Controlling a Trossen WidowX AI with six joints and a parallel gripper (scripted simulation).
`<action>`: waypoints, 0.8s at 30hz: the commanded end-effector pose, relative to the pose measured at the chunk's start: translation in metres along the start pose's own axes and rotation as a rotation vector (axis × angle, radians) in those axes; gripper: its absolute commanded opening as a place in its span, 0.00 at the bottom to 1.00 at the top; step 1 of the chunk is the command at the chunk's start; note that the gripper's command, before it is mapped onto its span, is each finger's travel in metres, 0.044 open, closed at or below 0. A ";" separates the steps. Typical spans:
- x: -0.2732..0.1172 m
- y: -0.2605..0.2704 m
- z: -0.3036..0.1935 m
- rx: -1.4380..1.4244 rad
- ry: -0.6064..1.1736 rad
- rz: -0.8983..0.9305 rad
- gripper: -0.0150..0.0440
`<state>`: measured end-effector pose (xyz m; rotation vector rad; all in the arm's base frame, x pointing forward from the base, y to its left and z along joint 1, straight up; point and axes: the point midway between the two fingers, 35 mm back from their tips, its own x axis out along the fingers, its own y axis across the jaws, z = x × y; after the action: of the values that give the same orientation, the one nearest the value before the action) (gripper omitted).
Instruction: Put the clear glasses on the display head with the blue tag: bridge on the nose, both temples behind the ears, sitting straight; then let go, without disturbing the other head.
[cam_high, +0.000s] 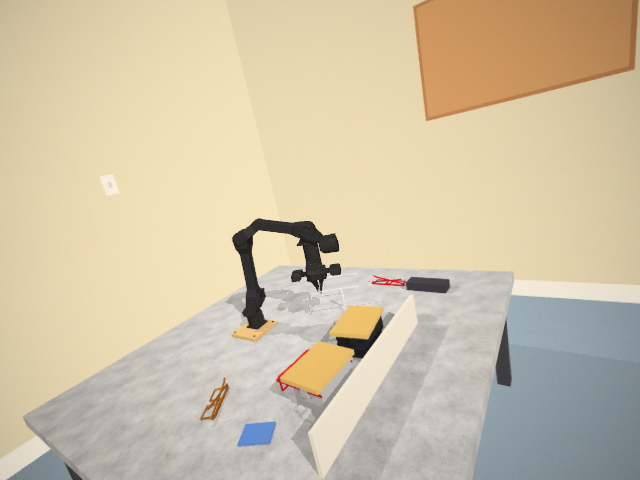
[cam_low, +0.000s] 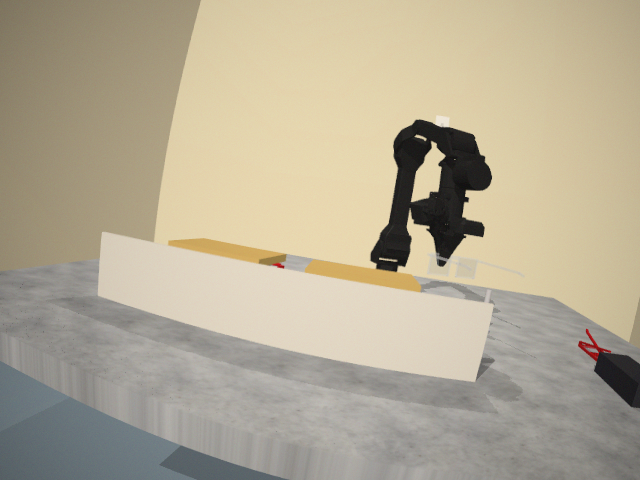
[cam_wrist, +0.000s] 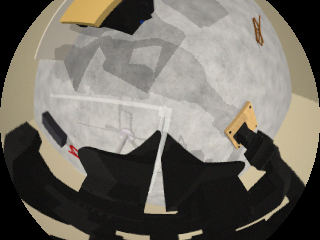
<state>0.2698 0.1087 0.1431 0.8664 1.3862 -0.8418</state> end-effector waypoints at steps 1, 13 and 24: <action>-0.006 -0.002 -0.004 0.019 -0.025 0.012 0.25; -0.022 -0.021 -0.032 0.175 -0.194 0.089 0.25; -0.040 -0.039 -0.051 0.323 -0.304 0.242 0.25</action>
<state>0.2185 0.1368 0.1767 1.0370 0.9371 -0.9807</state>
